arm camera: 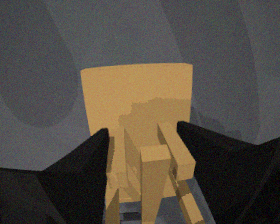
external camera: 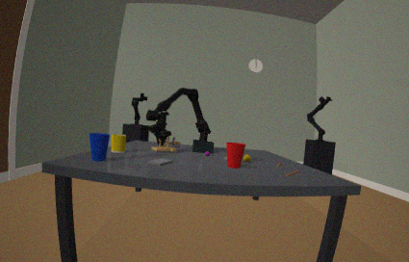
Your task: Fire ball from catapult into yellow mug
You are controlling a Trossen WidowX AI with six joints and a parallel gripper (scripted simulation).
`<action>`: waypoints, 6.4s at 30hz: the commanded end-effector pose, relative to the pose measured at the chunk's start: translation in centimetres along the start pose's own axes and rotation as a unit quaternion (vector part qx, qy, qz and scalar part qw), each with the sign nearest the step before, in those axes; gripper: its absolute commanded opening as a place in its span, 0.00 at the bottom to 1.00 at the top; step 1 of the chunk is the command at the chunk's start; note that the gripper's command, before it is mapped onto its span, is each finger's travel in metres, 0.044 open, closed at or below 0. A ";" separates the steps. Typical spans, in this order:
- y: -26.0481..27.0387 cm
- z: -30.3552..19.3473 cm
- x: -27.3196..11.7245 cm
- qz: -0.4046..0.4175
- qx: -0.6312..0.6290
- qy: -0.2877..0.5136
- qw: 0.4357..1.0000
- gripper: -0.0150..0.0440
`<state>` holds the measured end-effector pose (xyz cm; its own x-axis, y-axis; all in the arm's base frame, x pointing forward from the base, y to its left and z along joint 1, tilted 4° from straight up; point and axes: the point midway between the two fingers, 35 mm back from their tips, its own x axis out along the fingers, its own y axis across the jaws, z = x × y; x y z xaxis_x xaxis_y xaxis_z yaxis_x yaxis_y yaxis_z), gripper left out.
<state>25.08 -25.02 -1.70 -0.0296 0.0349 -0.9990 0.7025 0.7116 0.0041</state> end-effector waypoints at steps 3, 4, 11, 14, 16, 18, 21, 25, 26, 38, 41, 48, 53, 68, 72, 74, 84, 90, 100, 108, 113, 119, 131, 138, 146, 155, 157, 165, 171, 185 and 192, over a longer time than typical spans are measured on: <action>0.0 0.1 0.7 -0.001 0.002 -0.003 1.000 0.25; -0.1 0.1 0.9 -0.001 0.002 -0.003 1.000 0.25; 0.0 0.0 1.0 0.000 0.000 0.000 1.000 0.25; 0.0 0.0 1.0 0.000 0.000 0.000 1.000 0.34; 0.0 0.0 1.0 0.000 0.000 0.000 1.000 0.43; 0.0 0.0 1.0 0.000 0.000 0.000 1.000 0.52; 0.0 0.0 1.0 0.000 0.000 0.000 1.000 0.65; 0.0 0.0 1.0 0.000 0.000 0.000 1.000 0.83; 0.0 0.0 0.7 0.000 0.000 0.000 1.000 0.88; 0.0 0.4 -7.7 0.000 0.000 -0.005 1.000 1.00; 0.0 -0.1 -8.4 -0.001 0.002 -0.003 1.000 1.00; 0.0 -0.3 -3.9 -0.001 0.002 -0.003 1.000 1.00; 0.0 -0.2 -3.8 -0.001 0.002 -0.003 1.000 1.00; 0.0 -0.1 -1.4 -0.001 0.002 -0.003 1.000 1.00; 0.0 -0.1 -0.7 -0.001 0.002 -0.003 1.000 1.00; 0.0 -0.1 -0.4 -0.001 0.002 -0.003 1.000 1.00; 0.0 -0.2 1.2 -0.001 0.002 -0.003 1.000 1.00; 0.0 -0.2 1.1 0.000 0.000 -0.004 1.000 0.87; 0.0 -0.2 1.1 0.000 0.000 -0.004 1.000 0.49; 0.0 -0.1 -2.8 0.000 0.000 -0.004 1.000 0.26; 0.0 -0.1 -3.9 0.000 0.001 -0.004 1.000 0.25; 0.0 0.0 -3.2 -0.001 0.001 -0.004 1.000 0.25; 0.0 0.1 -1.2 -0.001 0.001 -0.003 1.000 0.25; -0.1 0.1 -0.1 -0.001 0.001 -0.003 1.000 0.25; 0.0 -0.1 0.8 0.000 0.001 0.000 1.000 0.25; 0.0 -0.1 0.8 0.000 0.001 0.000 1.000 0.43; 0.0 -0.1 0.8 0.000 0.001 0.000 1.000 0.52; 0.0 0.0 0.6 0.000 0.001 0.000 1.000 0.88; 0.0 0.1 -8.1 0.000 0.001 -0.001 1.000 1.00; 0.0 0.1 -14.2 -0.001 0.000 -0.022 1.000 1.00; 6.9 -3.0 -9.9 0.001 -0.092 -0.004 0.996 0.76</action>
<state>27.04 -21.92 9.25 -0.0158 0.0184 -0.9997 0.6307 0.7760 0.0043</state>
